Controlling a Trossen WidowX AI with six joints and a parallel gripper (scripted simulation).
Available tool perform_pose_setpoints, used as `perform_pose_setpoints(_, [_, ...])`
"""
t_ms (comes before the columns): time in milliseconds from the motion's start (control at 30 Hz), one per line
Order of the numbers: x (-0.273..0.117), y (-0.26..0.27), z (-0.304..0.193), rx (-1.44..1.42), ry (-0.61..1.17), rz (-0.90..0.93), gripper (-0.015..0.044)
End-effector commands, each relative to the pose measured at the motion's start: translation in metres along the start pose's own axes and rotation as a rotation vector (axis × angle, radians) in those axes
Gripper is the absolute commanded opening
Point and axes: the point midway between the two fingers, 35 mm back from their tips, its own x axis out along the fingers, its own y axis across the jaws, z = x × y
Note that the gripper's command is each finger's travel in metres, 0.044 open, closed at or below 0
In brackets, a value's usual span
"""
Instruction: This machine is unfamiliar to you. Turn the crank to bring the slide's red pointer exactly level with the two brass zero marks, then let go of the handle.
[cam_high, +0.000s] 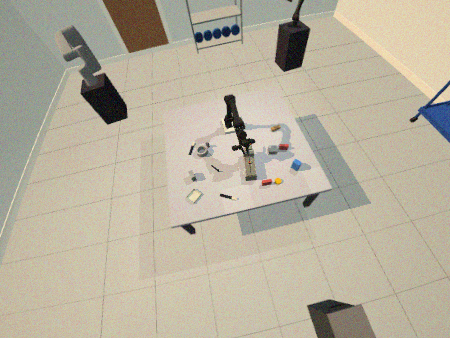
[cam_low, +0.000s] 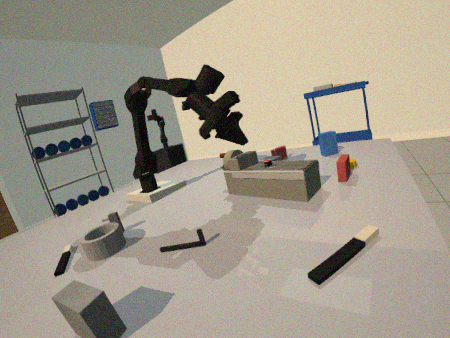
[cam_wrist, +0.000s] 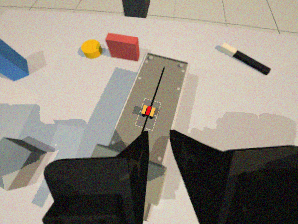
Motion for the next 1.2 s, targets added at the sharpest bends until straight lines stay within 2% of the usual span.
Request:
perform_pose_setpoints(0, [0.0000, -0.0001, 0.0000, 0.000, 0.000, -0.001, 0.0184])
perform_pose_setpoints(300, [0.0000, -0.0001, 0.0000, 0.000, 0.000, -0.001, 0.0420])
perform_pose_setpoints(367, [0.0000, -0.0001, 0.0000, 0.000, 0.000, -0.001, 0.0440])
perform_pose_setpoints(933, [0.0000, -0.0001, 0.0000, 0.000, 0.000, -0.001, 0.0000])
perform_pose_setpoints(1167, [0.0000, -0.0001, 0.0000, 0.000, 0.000, -0.001, 0.0000])
